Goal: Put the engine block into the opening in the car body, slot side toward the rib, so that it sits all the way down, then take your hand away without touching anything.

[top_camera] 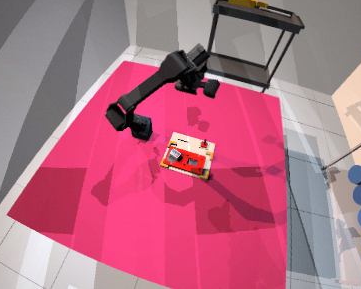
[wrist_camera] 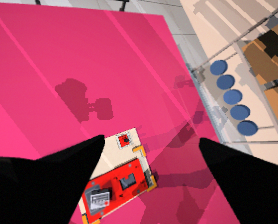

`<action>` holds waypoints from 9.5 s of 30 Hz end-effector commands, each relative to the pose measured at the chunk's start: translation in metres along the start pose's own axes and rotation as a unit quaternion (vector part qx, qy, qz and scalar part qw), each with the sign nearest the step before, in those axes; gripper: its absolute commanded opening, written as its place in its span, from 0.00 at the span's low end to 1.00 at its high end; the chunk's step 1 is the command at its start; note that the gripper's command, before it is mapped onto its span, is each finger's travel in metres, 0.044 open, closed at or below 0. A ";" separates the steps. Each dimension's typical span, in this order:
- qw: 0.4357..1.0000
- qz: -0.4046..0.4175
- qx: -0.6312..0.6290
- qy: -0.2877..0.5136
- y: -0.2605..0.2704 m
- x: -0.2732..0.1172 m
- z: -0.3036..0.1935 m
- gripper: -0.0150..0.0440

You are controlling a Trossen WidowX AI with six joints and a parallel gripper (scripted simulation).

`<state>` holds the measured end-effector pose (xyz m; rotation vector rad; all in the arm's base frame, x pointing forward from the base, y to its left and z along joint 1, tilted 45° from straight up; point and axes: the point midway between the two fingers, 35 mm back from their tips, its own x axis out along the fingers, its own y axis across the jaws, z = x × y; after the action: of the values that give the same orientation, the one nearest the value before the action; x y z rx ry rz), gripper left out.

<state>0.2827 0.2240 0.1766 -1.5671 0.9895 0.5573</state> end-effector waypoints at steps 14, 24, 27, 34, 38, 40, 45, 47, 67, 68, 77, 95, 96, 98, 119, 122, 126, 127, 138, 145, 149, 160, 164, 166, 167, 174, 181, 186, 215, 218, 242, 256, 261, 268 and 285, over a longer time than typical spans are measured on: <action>0.958 0.025 0.262 0.111 0.013 0.049 -0.075 1.00; 0.895 0.020 0.407 0.180 0.025 0.072 -0.123 1.00; 0.871 0.016 0.448 0.200 0.029 0.077 -0.137 1.00; 0.807 0.002 0.536 0.246 0.046 0.088 -0.167 1.00; 0.766 -0.008 0.582 0.272 0.056 0.092 -0.184 1.00; 0.744 -0.015 0.604 0.285 0.062 0.094 -0.192 1.00; 0.686 -0.032 0.655 0.315 0.077 0.098 -0.212 1.00; 0.664 -0.040 0.672 0.326 0.083 0.099 -0.219 1.00; 0.656 -0.044 0.678 0.329 0.102 0.138 -0.250 1.00; 0.656 -0.044 0.678 0.329 0.103 0.139 -0.251 1.00; 0.656 -0.044 0.678 0.329 0.108 0.150 -0.258 1.00; 0.656 -0.045 0.677 0.330 0.112 0.157 -0.264 0.56; 0.656 -0.045 0.677 0.330 0.112 0.157 -0.264 0.51; 0.656 -0.045 0.677 0.330 0.112 0.157 -0.264 0.49; 0.657 -0.037 0.679 0.325 0.095 0.132 -0.238 0.25; 0.657 -0.036 0.679 0.325 0.092 0.125 -0.232 0.25; 0.657 -0.036 0.679 0.325 0.088 0.116 -0.225 0.25; 0.657 -0.036 0.679 0.325 0.087 0.113 -0.223 0.25; 0.657 -0.037 0.679 0.327 0.078 0.084 -0.206 0.25; 0.656 -0.040 0.678 0.329 0.074 0.064 -0.197 0.25; 0.657 -0.041 0.677 0.330 0.073 0.061 -0.195 0.25; 0.676 -0.026 0.659 0.328 0.061 0.088 -0.198 0.25; 0.685 -0.021 0.650 0.327 0.056 0.099 -0.201 0.25; 0.690 -0.019 0.646 0.327 0.054 0.104 -0.202 0.25; 0.692 -0.017 0.644 0.327 0.053 0.107 -0.203 0.25; 0.707 -0.010 0.628 0.326 0.045 0.126 -0.209 0.25; 0.721 -0.005 0.611 0.326 0.037 0.145 -0.217 0.25; 0.731 -0.001 0.599 0.327 0.032 0.158 -0.224 0.25; 0.753 0.005 0.569 0.331 0.022 0.188 -0.244 0.52; 0.753 0.005 0.569 0.331 0.022 0.188 -0.244 0.52; 0.759 0.009 0.561 0.331 0.021 0.187 -0.244 0.52; 0.748 0.002 0.576 0.331 0.022 0.187 -0.244 0.52; 0.744 0.000 0.581 0.331 0.022 0.189 -0.245 0.52; 0.754 0.006 0.568 0.331 0.023 0.191 -0.247 0.52; 0.752 0.005 0.570 0.331 0.026 0.195 -0.249 0.52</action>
<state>0.3248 -0.0709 0.0682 -0.5697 1.4541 -0.6290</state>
